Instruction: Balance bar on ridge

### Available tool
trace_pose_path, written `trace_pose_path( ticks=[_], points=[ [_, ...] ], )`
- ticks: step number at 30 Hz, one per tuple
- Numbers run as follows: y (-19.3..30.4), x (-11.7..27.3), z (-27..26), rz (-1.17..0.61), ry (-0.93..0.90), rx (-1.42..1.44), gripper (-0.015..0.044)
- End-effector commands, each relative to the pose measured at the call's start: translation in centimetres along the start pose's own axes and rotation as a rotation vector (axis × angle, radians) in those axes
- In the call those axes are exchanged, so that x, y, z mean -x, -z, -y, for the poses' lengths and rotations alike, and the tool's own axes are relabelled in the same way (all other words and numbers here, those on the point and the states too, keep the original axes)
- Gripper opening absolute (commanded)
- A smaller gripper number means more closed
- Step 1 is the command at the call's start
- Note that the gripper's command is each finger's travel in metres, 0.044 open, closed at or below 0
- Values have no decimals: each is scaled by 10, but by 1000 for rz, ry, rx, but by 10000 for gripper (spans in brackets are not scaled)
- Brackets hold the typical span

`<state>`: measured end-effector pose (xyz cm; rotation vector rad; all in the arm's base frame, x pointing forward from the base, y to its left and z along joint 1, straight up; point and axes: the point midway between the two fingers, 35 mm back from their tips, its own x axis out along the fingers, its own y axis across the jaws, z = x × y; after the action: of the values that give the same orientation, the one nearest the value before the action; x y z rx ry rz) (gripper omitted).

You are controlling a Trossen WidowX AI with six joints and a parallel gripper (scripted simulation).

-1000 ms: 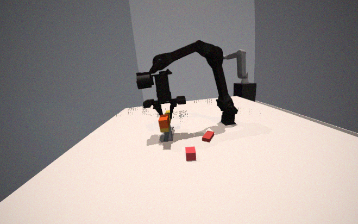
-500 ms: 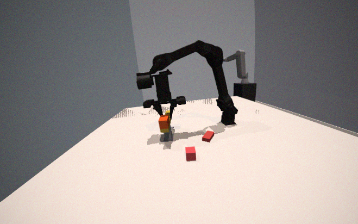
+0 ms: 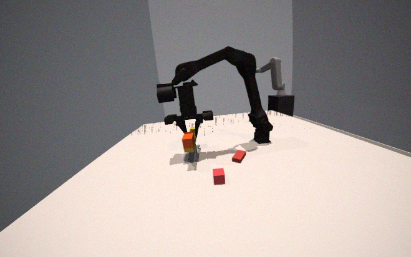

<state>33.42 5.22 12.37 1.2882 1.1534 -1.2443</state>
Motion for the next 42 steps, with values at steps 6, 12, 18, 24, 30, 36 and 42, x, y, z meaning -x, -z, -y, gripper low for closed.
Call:
trace_pose_path(
  ticks=[6,12,18,24,30,36,42],
  points=[
    [0,-1,0,1,-3,-3,0],
    [0,-1,0,1,-3,-3,0],
    [0,-2,0,1,-3,-3,0],
    [0,-2,0,1,-3,-3,0],
    [0,-3,0,1,-3,-3,0],
    [0,-3,0,1,-3,-3,0],
    [0,-4,0,1,-3,-3,0]
  ],
)
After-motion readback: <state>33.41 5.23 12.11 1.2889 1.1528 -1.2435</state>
